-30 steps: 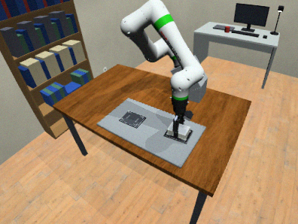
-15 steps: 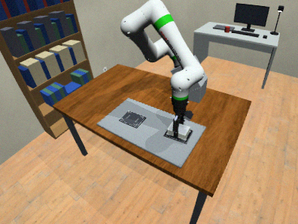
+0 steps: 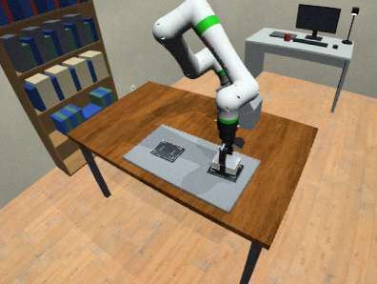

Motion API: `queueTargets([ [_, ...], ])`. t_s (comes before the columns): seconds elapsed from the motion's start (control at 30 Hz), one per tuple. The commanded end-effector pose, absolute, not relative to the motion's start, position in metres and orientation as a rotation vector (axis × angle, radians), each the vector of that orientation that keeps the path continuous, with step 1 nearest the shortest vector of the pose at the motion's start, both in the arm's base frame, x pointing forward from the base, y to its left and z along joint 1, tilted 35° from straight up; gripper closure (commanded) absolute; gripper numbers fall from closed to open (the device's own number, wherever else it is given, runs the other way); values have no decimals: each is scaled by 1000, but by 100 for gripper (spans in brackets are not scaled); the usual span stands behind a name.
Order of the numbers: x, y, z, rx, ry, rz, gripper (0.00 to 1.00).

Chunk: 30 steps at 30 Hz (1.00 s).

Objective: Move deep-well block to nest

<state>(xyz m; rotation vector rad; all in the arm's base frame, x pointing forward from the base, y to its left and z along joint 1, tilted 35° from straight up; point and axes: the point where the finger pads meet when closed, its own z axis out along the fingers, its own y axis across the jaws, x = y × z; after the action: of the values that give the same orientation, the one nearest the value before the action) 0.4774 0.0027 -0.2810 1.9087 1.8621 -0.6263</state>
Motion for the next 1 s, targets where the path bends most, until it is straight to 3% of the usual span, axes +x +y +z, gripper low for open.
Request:
queueTargets([
  [0.0,479,5,-278,1908,1863,-623,90],
  [0.97,480,30,-243,1908,1863,-623,90],
])
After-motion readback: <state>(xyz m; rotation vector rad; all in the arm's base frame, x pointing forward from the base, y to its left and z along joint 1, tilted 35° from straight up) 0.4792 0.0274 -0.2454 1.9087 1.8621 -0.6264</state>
